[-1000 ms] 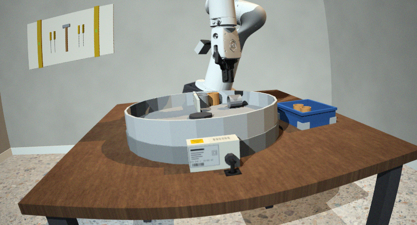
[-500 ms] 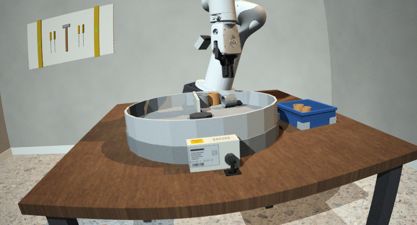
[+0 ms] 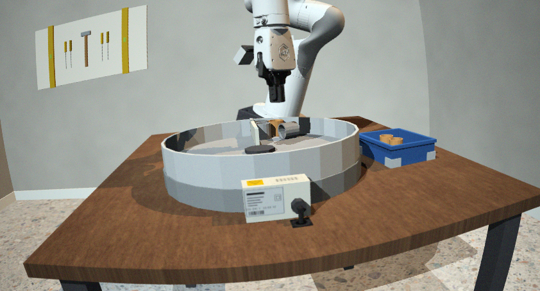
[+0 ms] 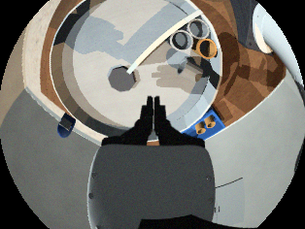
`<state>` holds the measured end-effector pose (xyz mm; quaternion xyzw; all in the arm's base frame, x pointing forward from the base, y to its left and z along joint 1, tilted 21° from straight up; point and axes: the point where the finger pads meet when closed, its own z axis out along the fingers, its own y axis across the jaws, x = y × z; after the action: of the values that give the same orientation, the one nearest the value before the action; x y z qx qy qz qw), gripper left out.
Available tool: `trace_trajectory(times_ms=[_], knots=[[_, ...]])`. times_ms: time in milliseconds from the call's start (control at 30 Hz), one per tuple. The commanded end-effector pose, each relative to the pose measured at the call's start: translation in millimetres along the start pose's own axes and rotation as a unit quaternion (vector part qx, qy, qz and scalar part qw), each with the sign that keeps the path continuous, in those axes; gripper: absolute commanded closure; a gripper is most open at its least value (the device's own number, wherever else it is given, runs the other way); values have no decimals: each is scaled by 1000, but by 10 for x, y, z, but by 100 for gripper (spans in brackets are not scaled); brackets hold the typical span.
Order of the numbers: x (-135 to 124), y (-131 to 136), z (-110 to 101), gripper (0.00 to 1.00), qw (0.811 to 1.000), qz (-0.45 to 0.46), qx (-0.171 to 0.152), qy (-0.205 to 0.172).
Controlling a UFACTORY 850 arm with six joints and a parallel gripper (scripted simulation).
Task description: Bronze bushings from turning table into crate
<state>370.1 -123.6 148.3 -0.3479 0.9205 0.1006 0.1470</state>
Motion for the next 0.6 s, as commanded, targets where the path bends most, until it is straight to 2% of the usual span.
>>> trace_trajectory(times_ms=[0,200,567], knots=[[33,-422,18,100,1000,0,-2,0],[72,-745,19,100,1000,0,-2,0],[73,-756,19,100,1000,0,-2,0]])
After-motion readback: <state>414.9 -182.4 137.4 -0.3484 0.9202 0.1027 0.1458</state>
